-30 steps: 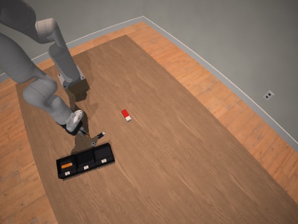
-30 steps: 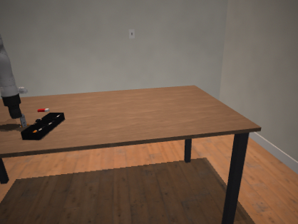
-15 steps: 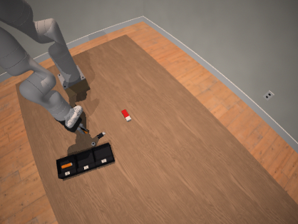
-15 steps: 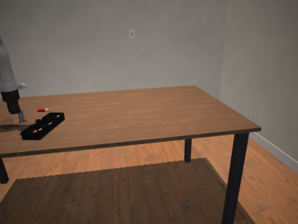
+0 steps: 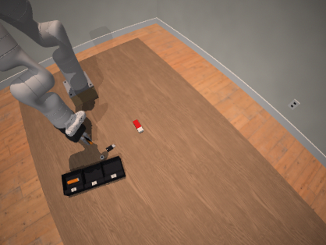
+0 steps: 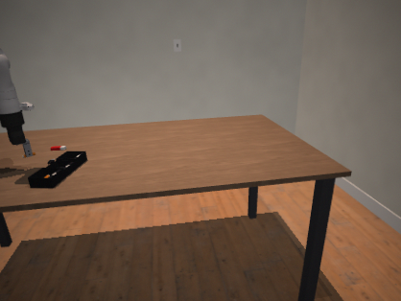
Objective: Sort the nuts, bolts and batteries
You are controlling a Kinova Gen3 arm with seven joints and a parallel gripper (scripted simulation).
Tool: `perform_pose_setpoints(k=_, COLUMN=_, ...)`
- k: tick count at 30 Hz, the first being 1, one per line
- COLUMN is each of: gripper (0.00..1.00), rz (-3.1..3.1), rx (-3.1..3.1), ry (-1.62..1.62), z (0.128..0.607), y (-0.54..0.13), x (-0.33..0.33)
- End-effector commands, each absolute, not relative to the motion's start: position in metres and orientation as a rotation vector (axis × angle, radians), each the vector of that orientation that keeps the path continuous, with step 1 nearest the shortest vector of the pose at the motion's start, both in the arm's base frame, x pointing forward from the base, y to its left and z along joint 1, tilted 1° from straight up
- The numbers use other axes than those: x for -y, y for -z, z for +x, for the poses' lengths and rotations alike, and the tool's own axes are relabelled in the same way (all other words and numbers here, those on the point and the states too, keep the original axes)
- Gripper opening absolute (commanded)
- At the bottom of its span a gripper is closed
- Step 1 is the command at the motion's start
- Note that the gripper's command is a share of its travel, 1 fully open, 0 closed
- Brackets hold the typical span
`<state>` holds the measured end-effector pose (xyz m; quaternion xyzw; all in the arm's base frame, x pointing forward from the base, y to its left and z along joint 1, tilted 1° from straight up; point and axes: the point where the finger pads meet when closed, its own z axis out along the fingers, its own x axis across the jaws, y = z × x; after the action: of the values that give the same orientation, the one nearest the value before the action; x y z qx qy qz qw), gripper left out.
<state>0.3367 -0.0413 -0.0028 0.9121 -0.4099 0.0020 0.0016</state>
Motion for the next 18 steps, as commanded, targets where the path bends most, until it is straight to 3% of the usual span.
perform_pose_setpoints(k=1, gripper=0.24, rz=2.859, rx=1.297, ry=-0.019, z=0.339, y=0.000, x=0.044)
perform_pose_setpoints(k=18, gripper=0.24, rz=2.859, rx=1.297, ry=-0.019, z=0.352, y=-0.001, x=0.057)
